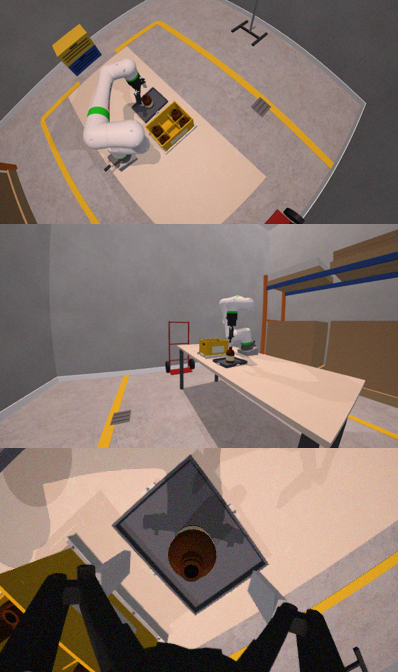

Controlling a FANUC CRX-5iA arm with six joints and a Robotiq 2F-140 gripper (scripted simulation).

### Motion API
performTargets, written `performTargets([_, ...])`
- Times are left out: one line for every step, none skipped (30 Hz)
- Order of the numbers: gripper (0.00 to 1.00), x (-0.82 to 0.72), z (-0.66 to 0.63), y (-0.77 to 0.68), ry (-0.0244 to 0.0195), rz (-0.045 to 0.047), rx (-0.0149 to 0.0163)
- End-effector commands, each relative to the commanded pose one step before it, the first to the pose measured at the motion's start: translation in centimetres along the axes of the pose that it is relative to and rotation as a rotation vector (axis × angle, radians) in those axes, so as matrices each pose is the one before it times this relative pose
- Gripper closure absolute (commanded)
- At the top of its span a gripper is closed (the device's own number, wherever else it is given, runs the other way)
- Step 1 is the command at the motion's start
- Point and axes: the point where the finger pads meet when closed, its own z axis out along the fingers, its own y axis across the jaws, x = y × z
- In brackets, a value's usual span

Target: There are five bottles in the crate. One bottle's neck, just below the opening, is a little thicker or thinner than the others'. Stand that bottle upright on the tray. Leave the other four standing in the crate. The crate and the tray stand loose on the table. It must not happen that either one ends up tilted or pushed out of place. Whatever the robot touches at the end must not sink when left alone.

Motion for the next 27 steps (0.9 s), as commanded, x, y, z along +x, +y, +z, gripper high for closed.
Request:
performTargets([0.00,-0.019,-0.063,0.049,-0.00041,0.00003,-0.00146])
performTargets([0.00,0.000,0.000,0.000,0.00000,0.00000,0.00000])
performTargets([0.00,0.000,0.000,0.000,0.00000,0.00000,0.00000])
performTargets([0.00,0.000,0.000,0.000,0.00000,0.00000,0.00000])
performTargets([0.00,0.000,0.000,0.000,0.00000,0.00000,0.00000])
performTargets([0.00,0.000,0.000,0.000,0.00000,0.00000,0.00000])
performTargets([0.00,0.000,0.000,0.000,0.00000,0.00000,0.00000])
performTargets([0.00,0.000,0.000,0.000,0.00000,0.00000,0.00000])
performTargets([0.00,0.000,0.000,0.000,0.00000,0.00000,0.00000])
performTargets([0.00,0.000,0.000,0.000,0.00000,0.00000,0.00000])
performTargets([0.00,0.000,0.000,0.000,0.00000,0.00000,0.00000])
performTargets([0.00,0.000,0.000,0.000,0.00000,0.00000,0.00000])
performTargets([0.00,0.000,0.000,0.000,0.00000,0.00000,0.00000])
performTargets([0.00,0.000,0.000,0.000,0.00000,0.00000,0.00000])
performTargets([0.00,0.000,0.000,0.000,0.00000,0.00000,0.00000])
performTargets([0.00,0.000,0.000,0.000,0.00000,0.00000,0.00000])
performTargets([0.00,0.000,-0.003,0.000,0.00000,0.00000,0.00000])
performTargets([0.00,0.000,-0.007,0.000,0.00000,0.00000,0.00000])
performTargets([0.00,0.000,-0.013,0.000,0.00000,0.00000,0.00000])
performTargets([0.00,0.000,-0.021,0.000,0.00000,0.00000,0.00000])
performTargets([0.00,0.000,-0.030,0.000,0.00000,0.00000,0.00000])
performTargets([0.00,0.000,-0.040,0.000,0.00000,0.00000,0.00000])
performTargets([0.00,0.000,-0.051,0.000,0.00000,0.00000,0.00000])
performTargets([0.00,0.000,-0.063,0.000,0.00000,0.00000,0.00000])
performTargets([0.00,0.000,-0.076,0.000,0.00000,0.00000,0.00000])
performTargets([0.00,0.000,-0.089,0.000,0.00000,0.00000,0.00000])
performTargets([0.00,0.000,-0.103,0.000,0.00000,0.00000,0.00000])
